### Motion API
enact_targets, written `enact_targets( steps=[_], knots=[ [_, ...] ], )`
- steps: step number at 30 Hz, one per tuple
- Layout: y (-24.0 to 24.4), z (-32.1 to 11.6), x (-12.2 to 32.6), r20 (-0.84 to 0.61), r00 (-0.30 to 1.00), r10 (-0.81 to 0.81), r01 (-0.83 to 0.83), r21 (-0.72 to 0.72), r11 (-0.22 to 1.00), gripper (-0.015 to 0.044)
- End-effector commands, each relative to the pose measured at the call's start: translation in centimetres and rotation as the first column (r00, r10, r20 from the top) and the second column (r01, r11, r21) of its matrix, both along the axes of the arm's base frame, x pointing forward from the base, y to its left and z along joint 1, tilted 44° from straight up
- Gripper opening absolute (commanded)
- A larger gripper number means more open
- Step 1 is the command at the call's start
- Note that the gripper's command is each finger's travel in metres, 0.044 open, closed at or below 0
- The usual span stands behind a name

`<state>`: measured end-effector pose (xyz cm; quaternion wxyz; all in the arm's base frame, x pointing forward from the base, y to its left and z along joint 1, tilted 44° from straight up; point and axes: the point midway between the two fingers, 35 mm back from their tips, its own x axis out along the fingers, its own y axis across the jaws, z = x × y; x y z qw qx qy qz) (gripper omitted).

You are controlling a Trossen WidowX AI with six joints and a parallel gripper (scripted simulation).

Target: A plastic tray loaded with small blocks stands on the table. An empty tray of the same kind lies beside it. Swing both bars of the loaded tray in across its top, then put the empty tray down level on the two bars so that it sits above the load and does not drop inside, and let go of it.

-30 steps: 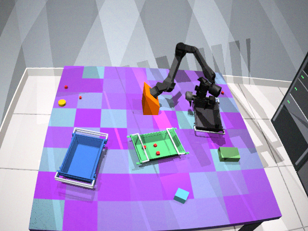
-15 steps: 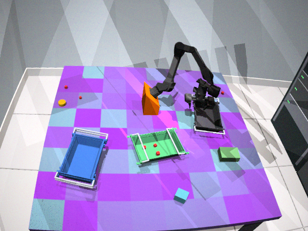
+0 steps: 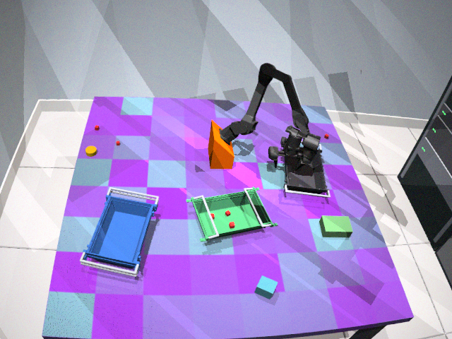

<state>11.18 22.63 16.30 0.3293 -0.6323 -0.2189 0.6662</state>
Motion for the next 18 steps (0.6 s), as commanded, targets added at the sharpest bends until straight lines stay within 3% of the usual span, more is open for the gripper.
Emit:
enact_targets(
  steps=[1,12,18],
  knots=[
    [0.92,-1.37,-0.21,-0.009,1.000,-0.005,0.004,-0.009,1.000,0.0440],
    [1.25,-1.73,-0.32,-0.009,1.000,-0.005,0.005,-0.008,1.000,0.0440],
    [1.25,-1.73,-0.32,-0.009,1.000,-0.005,0.005,-0.008,1.000,0.0352]
  ],
)
